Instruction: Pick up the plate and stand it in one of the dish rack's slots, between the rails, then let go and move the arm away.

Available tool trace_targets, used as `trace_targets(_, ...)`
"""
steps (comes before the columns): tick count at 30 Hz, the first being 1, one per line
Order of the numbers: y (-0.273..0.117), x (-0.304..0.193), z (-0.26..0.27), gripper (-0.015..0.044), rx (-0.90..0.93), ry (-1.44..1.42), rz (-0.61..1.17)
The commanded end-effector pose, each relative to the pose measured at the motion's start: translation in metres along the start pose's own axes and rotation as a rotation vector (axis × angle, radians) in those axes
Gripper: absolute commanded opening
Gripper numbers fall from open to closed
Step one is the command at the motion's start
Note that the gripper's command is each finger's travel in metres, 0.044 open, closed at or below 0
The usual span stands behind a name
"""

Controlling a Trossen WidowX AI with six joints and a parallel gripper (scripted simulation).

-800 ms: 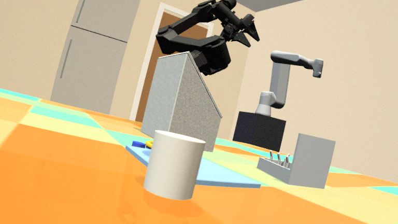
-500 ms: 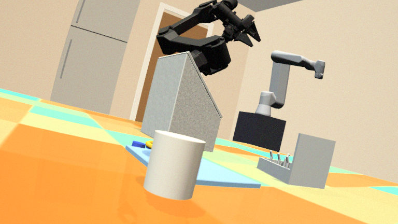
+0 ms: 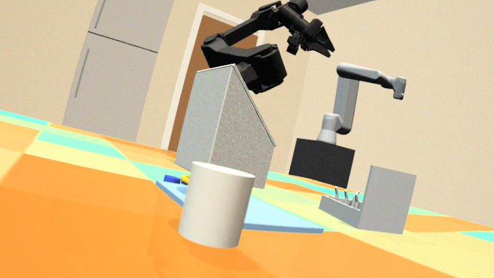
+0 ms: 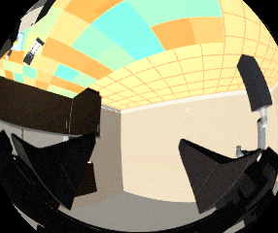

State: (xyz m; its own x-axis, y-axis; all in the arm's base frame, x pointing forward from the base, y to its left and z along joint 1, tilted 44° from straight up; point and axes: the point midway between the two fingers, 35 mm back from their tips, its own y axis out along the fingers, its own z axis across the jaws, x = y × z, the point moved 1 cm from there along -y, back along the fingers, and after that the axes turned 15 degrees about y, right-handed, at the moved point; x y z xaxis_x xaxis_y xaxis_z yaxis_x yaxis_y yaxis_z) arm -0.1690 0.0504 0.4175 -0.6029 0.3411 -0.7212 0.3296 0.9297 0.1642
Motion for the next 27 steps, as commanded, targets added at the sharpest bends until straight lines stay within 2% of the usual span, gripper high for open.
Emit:
trace_targets(1, 0.001, -0.009, 0.002, 0.0400, 0.031, 0.033, 0.046)
trace_targets(16, 0.068, -0.073, 0.056, 0.0400, 0.252, 0.435, 0.042)
trace_targets(27, 0.115, -0.120, 0.118, 0.0400, 0.441, 0.716, 0.122)
